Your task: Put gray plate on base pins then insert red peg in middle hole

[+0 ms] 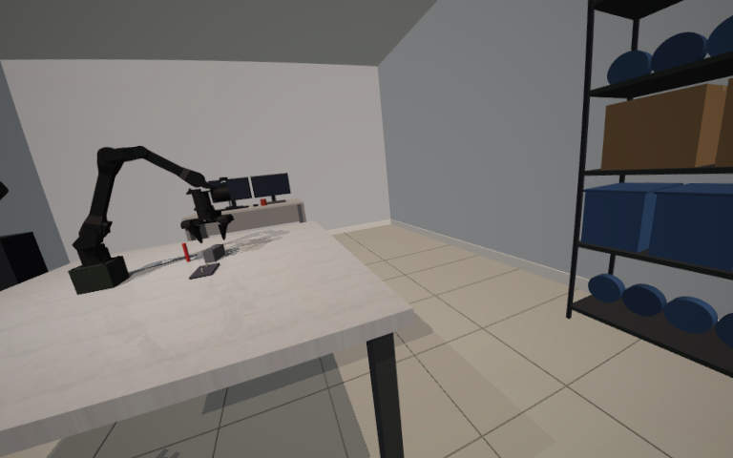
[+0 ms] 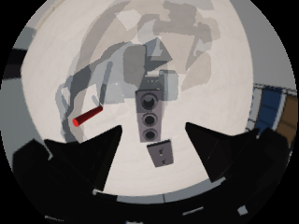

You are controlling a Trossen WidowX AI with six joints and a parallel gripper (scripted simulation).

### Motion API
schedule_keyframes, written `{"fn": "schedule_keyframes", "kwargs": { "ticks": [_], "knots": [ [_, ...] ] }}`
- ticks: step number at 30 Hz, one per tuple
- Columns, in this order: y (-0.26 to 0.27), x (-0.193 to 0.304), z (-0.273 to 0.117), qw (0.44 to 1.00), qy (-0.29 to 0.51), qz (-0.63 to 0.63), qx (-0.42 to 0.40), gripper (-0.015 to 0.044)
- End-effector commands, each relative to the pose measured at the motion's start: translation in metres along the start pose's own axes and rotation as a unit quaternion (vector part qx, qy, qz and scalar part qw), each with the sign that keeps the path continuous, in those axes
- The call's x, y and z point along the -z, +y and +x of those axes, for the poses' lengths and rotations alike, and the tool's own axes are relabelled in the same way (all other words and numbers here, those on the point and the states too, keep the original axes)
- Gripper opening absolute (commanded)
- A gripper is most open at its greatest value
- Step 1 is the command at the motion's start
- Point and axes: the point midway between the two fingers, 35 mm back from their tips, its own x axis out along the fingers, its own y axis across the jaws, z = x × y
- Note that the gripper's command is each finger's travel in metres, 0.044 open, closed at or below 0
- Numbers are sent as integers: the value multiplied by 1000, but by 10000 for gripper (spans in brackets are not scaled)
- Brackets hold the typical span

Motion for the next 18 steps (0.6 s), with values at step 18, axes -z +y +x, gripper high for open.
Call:
{"fn": "schedule_keyframes", "kwargs": {
  "ticks": [18],
  "knots": [
    [4,1,31,1000,3,-2,-10,440]
  ]
}}
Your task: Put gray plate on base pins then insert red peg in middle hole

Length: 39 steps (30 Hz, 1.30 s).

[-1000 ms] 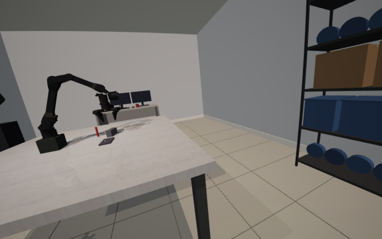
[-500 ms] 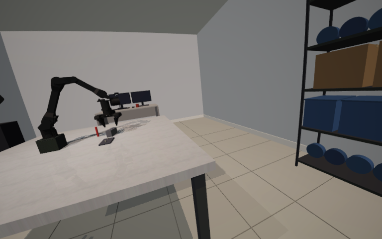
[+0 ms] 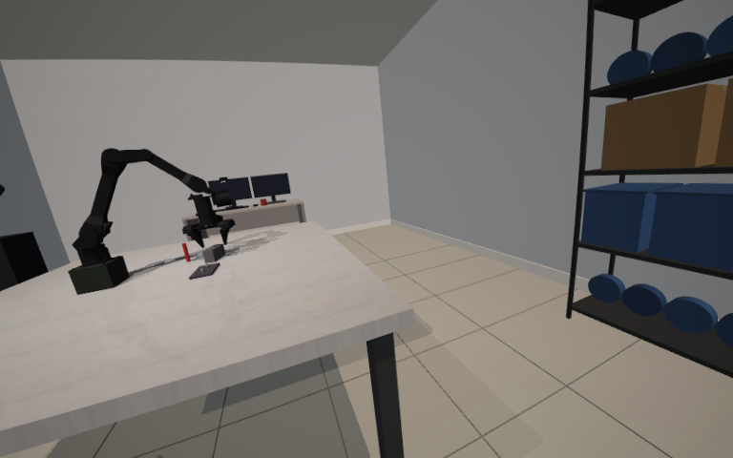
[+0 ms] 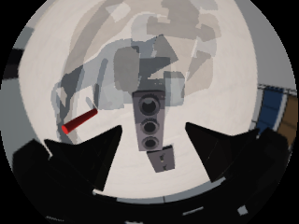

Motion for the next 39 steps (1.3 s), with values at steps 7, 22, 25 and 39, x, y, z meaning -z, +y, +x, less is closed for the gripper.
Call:
{"fn": "schedule_keyframes", "kwargs": {
  "ticks": [7,22,25,39],
  "knots": [
    [5,2,21,1000,3,-2,-10,440],
    [7,2,45,1000,3,-2,-10,440],
    [7,3,46,1000,3,-2,-10,440],
    [7,3,46,1000,3,-2,-10,99]
  ]
}}
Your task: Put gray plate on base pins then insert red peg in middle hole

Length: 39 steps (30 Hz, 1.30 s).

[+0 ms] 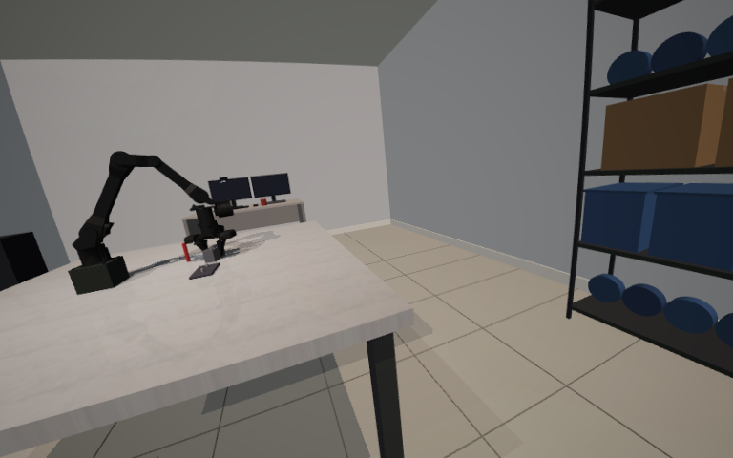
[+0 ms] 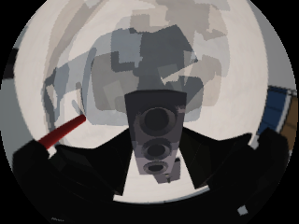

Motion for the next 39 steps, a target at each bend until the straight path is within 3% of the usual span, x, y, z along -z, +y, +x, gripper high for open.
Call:
{"fn": "schedule_keyframes", "kwargs": {
  "ticks": [1,12,39],
  "knots": [
    [2,0,3,1000,0,-2,-4,92],
    [2,0,3,1000,0,-2,-4,0],
    [-8,3,-75,1000,0,-2,-3,0]
  ]
}}
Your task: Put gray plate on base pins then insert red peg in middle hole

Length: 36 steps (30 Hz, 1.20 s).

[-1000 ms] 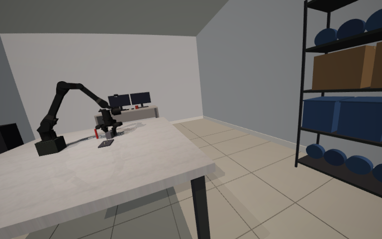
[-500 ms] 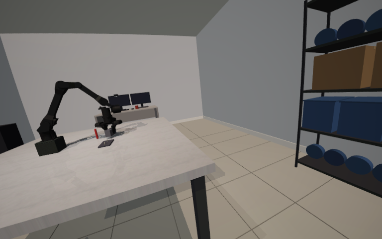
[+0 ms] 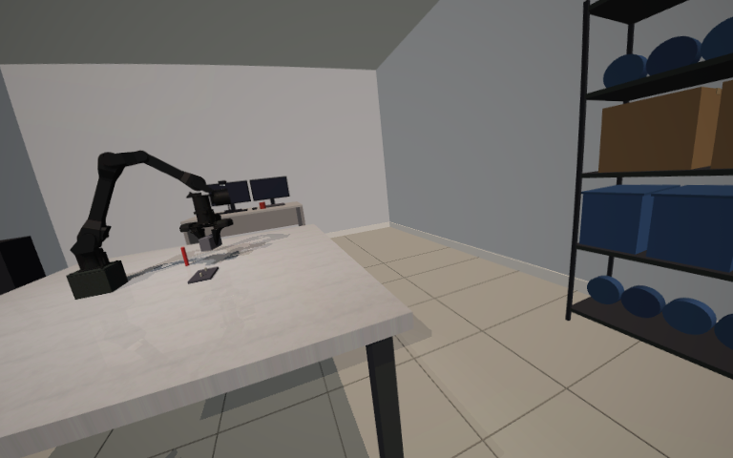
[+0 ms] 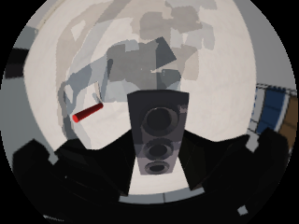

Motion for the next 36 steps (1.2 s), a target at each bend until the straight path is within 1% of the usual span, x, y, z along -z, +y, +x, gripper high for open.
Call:
{"fn": "schedule_keyframes", "kwargs": {
  "ticks": [1,19,23,36],
  "knots": [
    [-2,0,-14,1000,-3,-2,4,0],
    [3,8,-67,1000,-3,-2,4,0],
    [1,12,-65,1000,-3,-5,4,0],
    [-15,47,-45,999,-1,-33,4,0]
  ]
}}
